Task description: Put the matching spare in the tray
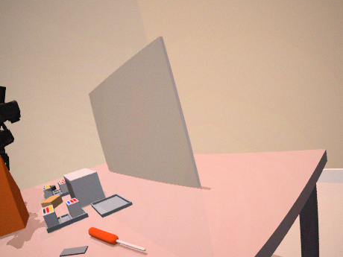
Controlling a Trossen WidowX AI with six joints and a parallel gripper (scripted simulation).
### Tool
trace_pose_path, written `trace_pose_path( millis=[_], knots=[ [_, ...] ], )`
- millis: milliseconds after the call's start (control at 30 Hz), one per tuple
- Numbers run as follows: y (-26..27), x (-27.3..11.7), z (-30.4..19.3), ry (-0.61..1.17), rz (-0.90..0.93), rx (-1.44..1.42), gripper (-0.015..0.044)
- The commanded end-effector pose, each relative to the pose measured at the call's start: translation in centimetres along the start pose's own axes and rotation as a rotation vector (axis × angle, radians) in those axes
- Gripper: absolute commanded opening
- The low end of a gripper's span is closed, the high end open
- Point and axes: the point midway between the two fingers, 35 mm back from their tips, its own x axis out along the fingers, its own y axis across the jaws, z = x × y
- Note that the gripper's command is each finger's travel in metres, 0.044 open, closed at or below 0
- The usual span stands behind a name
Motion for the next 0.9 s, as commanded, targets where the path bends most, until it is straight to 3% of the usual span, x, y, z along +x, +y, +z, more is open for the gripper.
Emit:
trace_pose_path(
  millis=[0,233,567,867],
  knots=[
    [0.0,0.0,0.0,0.000,0.000,0.000,0.0426],
    [0.1,0.0,0.9,-0.015,0.032,-0.010,0.0440],
    [4.0,-1.6,13.2,-0.137,0.529,-0.129,0.0440],
    [11.4,-5.3,22.4,-0.074,0.976,-0.199,0.0440]
  ],
)
